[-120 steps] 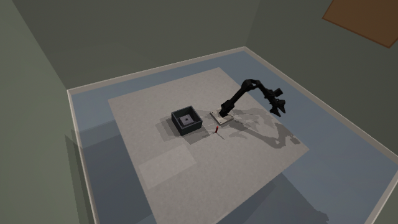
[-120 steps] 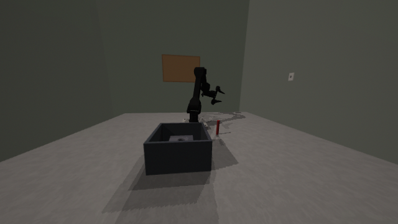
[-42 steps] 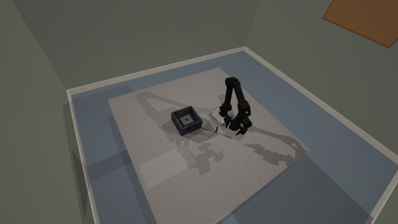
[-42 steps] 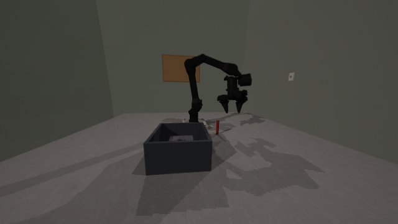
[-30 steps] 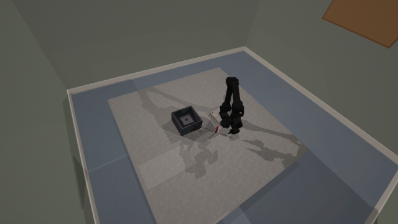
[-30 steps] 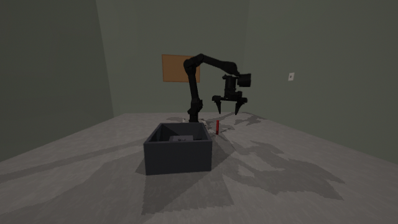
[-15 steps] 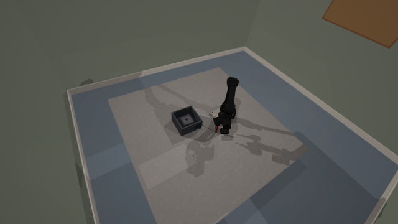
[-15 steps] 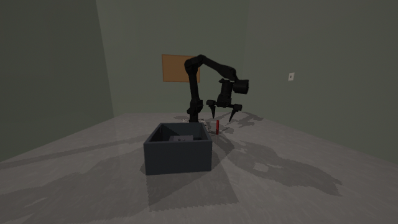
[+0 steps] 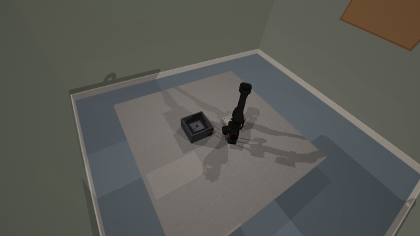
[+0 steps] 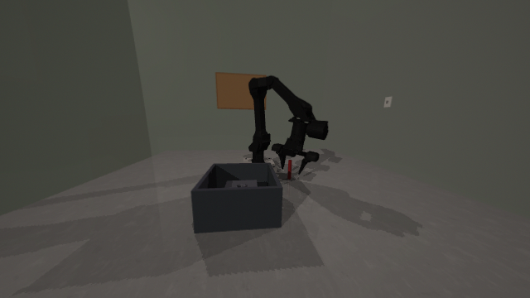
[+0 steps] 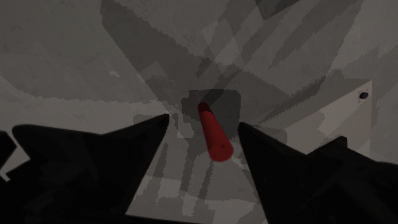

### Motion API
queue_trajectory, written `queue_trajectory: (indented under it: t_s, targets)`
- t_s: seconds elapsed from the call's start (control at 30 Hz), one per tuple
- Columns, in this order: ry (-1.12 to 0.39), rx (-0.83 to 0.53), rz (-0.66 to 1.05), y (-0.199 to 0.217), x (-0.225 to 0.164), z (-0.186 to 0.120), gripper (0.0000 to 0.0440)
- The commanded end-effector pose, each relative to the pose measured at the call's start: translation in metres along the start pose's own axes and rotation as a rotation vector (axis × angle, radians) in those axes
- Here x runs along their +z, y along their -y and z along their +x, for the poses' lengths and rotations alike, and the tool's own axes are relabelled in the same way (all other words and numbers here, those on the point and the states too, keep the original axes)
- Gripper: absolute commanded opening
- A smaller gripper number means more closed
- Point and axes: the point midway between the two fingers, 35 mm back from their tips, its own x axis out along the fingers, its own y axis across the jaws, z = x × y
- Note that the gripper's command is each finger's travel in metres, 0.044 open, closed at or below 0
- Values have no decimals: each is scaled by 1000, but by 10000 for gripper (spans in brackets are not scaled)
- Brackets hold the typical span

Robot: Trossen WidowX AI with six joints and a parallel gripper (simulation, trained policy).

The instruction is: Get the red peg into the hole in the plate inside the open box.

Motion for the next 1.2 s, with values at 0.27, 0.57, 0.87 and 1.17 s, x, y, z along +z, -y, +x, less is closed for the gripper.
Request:
queue_trajectory:
  t_s: [0.27, 0.57, 0.87, 1.17]
  targets:
    - [0, -74, 31, 5, 6, 22, 63]
    - [67, -87, 22, 8, 24, -1, 0]
    - [146, -58, 44, 12, 48, -44, 0]
    - [219, -30, 145, 16, 81, -75, 0]
